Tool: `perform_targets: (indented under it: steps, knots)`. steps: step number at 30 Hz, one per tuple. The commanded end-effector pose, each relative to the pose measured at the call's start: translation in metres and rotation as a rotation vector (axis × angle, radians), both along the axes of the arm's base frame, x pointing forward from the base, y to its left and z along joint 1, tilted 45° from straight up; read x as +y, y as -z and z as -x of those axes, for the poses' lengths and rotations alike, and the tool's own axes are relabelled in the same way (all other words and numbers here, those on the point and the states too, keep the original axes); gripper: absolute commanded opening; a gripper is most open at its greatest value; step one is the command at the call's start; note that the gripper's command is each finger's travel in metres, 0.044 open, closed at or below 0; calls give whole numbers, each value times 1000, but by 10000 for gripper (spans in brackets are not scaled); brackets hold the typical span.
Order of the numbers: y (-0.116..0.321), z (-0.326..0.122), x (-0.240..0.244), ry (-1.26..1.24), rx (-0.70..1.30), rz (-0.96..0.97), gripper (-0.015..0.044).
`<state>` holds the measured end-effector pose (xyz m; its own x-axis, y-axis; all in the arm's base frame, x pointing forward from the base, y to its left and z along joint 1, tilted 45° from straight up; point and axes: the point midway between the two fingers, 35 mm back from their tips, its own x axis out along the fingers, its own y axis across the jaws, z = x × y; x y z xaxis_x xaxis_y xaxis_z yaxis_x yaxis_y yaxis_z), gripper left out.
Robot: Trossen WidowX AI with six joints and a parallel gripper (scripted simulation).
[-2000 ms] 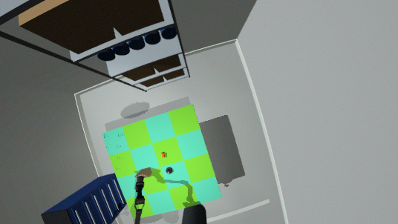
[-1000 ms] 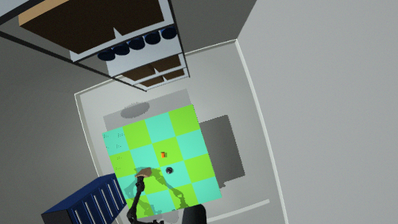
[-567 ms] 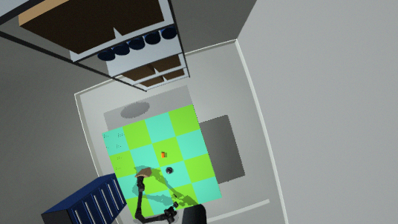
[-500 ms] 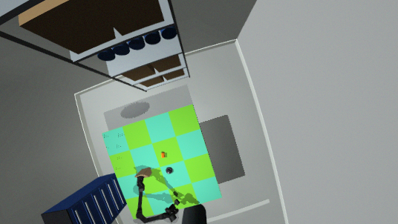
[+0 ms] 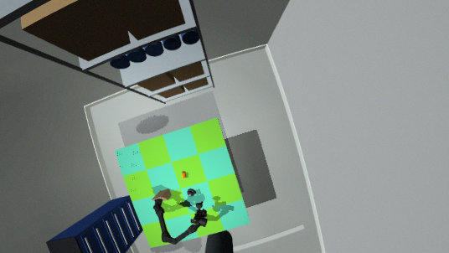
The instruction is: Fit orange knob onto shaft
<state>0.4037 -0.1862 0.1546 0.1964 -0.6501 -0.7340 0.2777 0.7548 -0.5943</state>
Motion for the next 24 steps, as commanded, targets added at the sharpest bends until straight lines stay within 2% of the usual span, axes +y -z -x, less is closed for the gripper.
perform_targets:
  steps: [1,5,9,17,19,24]
  knots:
    - [39,-14,59,-148,153,-36,440]
    - [80,-18,129,-308,306,-68,440]
    - [121,-5,195,-507,540,-45,440]
    - [196,65,308,-908,1071,108,440]
    - [206,80,322,-966,1160,147,440]
    - [207,81,324,-972,1169,151,440]
